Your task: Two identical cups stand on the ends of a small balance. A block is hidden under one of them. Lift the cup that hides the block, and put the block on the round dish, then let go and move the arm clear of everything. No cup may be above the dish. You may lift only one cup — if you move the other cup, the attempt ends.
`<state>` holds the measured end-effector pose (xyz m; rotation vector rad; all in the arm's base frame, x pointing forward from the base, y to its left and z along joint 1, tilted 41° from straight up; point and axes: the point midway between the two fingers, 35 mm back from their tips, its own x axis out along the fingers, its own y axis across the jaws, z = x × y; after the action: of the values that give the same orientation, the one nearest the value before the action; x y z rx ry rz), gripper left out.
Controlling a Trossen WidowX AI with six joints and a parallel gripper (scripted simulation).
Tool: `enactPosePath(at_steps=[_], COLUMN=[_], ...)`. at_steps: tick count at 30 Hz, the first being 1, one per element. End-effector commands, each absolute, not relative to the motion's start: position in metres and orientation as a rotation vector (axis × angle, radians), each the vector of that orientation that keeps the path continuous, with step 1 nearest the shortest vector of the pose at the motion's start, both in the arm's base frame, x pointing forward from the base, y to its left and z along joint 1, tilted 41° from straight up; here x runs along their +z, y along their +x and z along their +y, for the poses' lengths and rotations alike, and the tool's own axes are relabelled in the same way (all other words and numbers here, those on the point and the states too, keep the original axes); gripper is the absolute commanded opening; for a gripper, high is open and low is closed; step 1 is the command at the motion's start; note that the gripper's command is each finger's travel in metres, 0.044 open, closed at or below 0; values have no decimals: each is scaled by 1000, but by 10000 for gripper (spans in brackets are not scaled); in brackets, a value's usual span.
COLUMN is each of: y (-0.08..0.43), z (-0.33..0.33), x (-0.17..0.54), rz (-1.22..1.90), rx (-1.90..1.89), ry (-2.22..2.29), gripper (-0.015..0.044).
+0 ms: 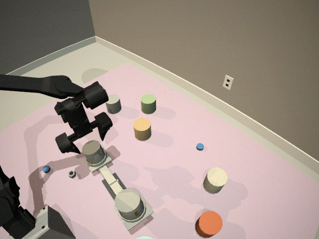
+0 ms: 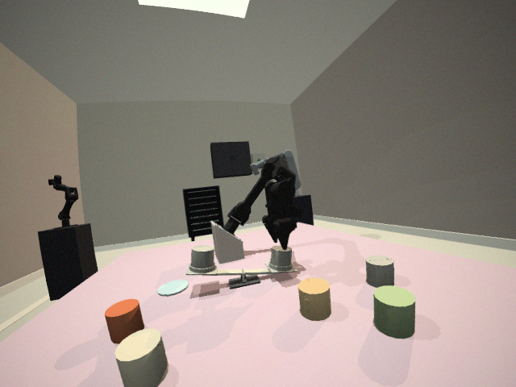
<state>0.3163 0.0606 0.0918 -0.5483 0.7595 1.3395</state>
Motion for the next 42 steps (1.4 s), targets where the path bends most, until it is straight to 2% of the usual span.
enactPosePath(at_steps=[1, 31, 35, 41, 42], y=[316, 317, 317, 317, 317], z=[65, 96, 96, 96, 96], x=[86, 52, 52, 52, 52], rz=[765, 762, 762, 762, 762], rx=[1341, 1342, 1342, 1342, 1342], ry=[-548, -545, -545, -545, -545], gripper=[440, 440, 335, 295, 269])
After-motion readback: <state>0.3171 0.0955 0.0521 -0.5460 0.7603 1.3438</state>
